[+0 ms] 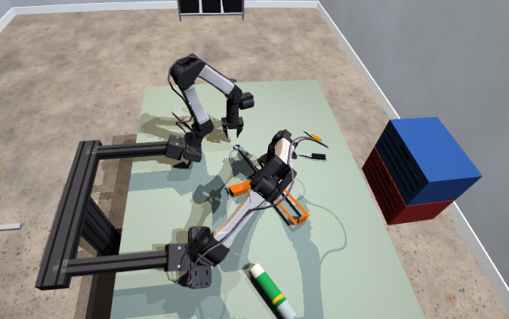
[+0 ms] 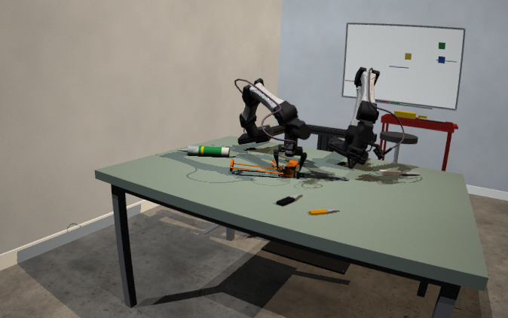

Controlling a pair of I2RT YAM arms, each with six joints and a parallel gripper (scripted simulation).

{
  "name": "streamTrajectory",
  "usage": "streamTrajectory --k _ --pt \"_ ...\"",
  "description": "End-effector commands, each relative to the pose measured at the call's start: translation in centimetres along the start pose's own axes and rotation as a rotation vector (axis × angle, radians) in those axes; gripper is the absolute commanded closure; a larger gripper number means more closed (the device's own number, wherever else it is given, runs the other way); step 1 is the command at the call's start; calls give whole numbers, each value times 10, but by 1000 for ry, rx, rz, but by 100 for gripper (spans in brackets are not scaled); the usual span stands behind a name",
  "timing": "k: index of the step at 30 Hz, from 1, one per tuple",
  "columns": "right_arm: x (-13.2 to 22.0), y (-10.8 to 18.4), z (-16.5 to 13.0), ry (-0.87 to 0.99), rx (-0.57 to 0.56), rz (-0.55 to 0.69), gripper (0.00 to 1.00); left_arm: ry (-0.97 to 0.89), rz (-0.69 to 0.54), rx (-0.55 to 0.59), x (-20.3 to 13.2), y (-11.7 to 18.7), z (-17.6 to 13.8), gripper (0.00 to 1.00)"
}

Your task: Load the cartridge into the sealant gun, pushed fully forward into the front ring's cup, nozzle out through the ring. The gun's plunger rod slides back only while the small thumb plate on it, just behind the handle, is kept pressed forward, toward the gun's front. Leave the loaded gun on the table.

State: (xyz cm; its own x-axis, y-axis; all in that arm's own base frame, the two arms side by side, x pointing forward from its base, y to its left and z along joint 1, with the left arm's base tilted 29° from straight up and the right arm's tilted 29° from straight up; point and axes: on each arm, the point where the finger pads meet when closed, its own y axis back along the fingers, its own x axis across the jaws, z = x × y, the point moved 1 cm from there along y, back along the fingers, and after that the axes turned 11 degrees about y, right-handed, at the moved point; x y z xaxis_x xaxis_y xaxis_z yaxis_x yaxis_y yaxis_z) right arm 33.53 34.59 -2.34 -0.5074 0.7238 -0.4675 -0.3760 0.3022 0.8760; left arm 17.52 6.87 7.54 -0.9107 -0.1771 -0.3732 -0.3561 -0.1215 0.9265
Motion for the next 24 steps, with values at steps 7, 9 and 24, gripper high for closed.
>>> streamTrajectory --k 7,9,24 --pt "-6 -31 -1 -1 25 -13 1 -5 -25 -5 -7 4 1 49" --pt "-8 -27 -1 -4 34 -17 1 -5 -25 -5 -7 4 1 49" --pt "7 -15 -5 25 16 -16 1 -5 -25 -5 -7 4 1 49"
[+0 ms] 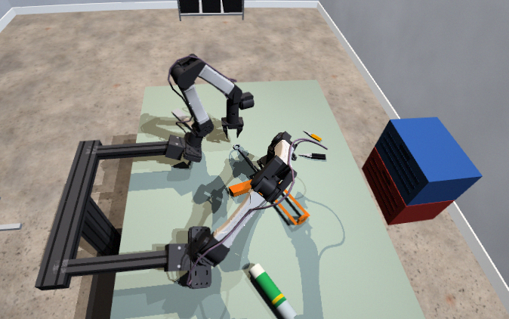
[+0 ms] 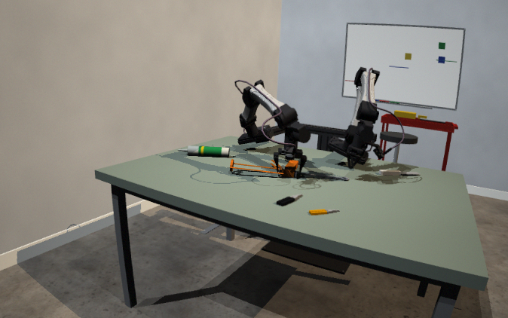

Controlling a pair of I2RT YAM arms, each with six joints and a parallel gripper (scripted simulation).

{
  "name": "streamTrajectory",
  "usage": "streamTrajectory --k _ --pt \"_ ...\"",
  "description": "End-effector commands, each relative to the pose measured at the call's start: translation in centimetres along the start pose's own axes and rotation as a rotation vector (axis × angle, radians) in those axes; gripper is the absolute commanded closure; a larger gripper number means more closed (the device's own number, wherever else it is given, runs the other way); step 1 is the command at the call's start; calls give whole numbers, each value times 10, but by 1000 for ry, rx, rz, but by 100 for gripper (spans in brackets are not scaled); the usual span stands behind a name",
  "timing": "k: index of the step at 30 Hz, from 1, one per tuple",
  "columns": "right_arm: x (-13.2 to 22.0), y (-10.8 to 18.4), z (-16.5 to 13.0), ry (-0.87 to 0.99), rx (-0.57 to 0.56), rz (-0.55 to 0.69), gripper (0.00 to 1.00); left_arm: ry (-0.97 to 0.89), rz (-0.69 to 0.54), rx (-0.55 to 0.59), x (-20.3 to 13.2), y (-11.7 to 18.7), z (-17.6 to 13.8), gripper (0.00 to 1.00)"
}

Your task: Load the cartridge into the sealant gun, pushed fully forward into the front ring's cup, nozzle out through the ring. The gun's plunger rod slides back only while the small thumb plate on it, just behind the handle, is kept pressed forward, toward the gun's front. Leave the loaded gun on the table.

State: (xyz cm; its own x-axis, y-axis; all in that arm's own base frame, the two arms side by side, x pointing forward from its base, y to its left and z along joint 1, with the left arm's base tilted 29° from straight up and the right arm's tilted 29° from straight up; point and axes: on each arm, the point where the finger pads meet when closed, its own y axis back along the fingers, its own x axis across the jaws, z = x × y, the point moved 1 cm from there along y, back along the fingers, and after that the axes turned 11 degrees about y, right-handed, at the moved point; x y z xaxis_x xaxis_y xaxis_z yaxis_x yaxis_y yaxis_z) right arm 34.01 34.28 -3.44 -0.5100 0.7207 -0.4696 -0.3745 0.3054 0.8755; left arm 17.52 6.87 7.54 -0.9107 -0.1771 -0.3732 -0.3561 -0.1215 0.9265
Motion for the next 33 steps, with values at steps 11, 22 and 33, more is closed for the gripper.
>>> streamTrajectory --k 11,22,33 --pt "7 14 -3 21 -15 -5 4 -5 -25 -5 -7 4 1 49" --pt "8 13 -4 23 -12 0 14 -5 -25 -5 -7 4 1 49" --pt "11 11 -2 17 -18 13 46 -5 -25 -5 -7 4 1 49"
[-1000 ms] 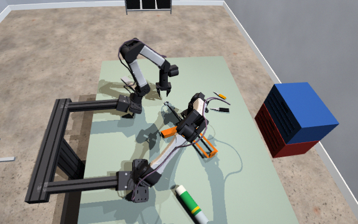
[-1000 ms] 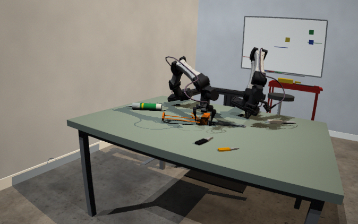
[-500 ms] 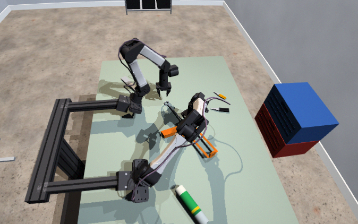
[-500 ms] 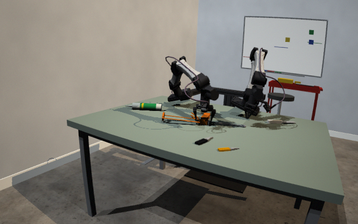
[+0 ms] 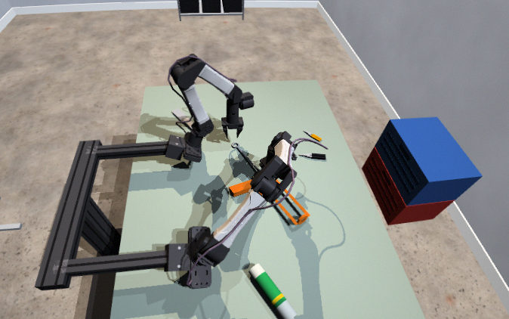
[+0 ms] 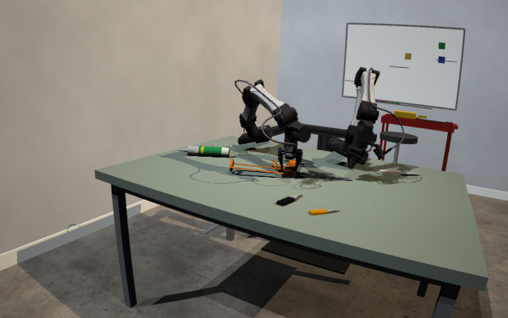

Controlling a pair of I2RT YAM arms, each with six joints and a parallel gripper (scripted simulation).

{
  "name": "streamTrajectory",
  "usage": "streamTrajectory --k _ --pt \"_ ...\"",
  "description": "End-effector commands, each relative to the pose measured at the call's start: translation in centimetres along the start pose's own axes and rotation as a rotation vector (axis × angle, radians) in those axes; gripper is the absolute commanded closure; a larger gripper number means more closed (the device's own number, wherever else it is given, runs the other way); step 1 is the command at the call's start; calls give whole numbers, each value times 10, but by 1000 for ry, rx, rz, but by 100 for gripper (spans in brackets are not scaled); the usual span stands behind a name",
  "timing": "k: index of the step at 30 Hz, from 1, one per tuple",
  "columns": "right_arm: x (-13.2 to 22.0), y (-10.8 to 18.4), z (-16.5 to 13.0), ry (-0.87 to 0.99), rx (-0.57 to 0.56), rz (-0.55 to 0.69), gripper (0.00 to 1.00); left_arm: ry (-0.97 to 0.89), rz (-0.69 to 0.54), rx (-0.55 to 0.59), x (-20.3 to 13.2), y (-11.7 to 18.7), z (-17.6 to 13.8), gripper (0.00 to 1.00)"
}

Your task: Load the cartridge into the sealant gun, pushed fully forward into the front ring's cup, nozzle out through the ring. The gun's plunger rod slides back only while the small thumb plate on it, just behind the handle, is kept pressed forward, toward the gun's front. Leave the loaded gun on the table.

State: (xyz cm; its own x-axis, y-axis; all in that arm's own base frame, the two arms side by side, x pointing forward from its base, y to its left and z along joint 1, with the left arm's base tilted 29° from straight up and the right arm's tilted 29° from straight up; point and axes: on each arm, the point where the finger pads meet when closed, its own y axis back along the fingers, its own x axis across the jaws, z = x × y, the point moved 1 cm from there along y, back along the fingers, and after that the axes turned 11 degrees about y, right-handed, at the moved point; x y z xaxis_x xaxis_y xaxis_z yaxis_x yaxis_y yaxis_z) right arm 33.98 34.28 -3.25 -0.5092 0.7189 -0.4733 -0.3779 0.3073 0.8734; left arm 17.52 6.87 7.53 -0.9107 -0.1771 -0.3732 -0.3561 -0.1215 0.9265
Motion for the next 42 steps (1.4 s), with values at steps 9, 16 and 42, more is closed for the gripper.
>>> streamTrajectory --k 9,16,42 --pt "11 9 -3 16 -12 16 71 -5 -25 -5 -7 4 1 49" --pt "11 9 -3 16 -12 16 94 -5 -25 -5 -7 4 1 49" --pt "6 8 -3 14 -10 -2 17 -5 -25 -5 -7 4 1 49"
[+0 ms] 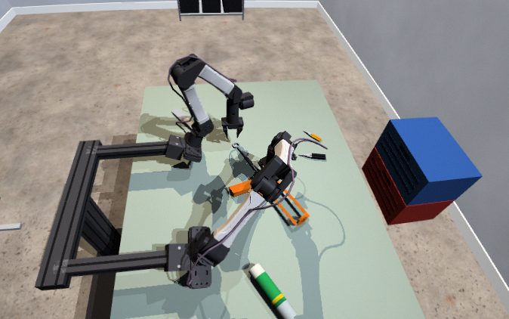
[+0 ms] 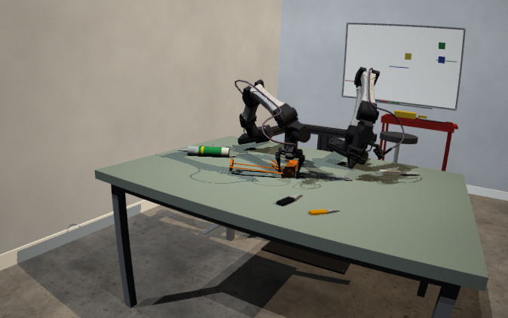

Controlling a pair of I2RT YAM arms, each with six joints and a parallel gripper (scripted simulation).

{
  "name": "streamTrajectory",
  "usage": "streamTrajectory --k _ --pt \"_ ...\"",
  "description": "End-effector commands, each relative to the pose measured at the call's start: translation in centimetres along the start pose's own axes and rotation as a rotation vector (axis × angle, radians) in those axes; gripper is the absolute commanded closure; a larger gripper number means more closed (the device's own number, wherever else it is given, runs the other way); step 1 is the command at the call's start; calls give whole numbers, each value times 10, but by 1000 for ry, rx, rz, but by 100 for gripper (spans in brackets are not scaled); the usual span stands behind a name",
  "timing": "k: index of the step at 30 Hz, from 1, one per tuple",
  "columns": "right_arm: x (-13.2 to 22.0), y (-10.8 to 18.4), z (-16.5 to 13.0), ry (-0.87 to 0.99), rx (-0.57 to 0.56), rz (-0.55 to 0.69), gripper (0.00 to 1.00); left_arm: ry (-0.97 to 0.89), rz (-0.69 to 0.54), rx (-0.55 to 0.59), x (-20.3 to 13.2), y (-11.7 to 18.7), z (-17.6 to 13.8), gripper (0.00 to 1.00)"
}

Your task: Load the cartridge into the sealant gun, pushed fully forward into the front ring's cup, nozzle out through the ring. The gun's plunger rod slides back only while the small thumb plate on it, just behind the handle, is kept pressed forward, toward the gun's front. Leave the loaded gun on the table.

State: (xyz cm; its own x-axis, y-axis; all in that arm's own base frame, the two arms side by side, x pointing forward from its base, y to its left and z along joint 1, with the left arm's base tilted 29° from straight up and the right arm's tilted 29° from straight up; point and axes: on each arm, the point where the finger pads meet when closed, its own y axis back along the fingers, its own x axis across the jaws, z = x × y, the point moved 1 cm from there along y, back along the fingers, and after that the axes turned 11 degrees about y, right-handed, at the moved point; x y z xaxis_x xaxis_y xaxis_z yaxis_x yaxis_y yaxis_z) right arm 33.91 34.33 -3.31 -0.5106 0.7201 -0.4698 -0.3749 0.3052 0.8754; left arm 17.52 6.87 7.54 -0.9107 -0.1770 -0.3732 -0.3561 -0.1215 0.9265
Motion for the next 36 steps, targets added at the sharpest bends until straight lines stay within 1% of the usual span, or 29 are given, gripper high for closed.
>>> streamTrajectory --k 1,5,14,15,16,17,21,23,27,28,29,30,33,36 --pt "5 8 -2 14 -11 -6 15 -5 -25 -5 -7 4 1 49" --pt "5 8 -2 14 -11 -6 9 -5 -25 -5 -7 4 1 49" --pt "5 8 -2 14 -11 -6 8 -5 -25 -5 -7 4 1 49" --pt "7 17 0 15 -25 3 8 -5 -25 -5 -7 4 1 49" --pt "7 36 -4 19 -17 2 8 -5 -25 -5 -7 4 1 49" --pt "5 47 -1 10 -27 9 8 -5 -25 -5 -7 4 1 49" --pt "5 74 0 7 -34 18 8 -5 -25 -5 -7 4 1 49" --pt "9 79 -2 15 -20 13 8 -5 -25 -5 -7 4 1 49" --pt "12 79 0 15 -16 12 8 -5 -25 -5 -7 4 1 49" --pt "8 73 -5 16 14 0 8 -5 -25 -5 -7 4 1 49" --pt "8 70 5 1 -20 14 8 -5 -25 -5 -7 4 1 49" --pt "0 70 8 -13 -36 11 8 -5 -25 -5 -7 4 1 49" --pt "-17 67 9 -43 -40 14 8 -5 -25 -5 -7 4 1 49" --pt "-20 67 6 -42 -39 13 8 -5 -25 -5 -7 4 1 49"
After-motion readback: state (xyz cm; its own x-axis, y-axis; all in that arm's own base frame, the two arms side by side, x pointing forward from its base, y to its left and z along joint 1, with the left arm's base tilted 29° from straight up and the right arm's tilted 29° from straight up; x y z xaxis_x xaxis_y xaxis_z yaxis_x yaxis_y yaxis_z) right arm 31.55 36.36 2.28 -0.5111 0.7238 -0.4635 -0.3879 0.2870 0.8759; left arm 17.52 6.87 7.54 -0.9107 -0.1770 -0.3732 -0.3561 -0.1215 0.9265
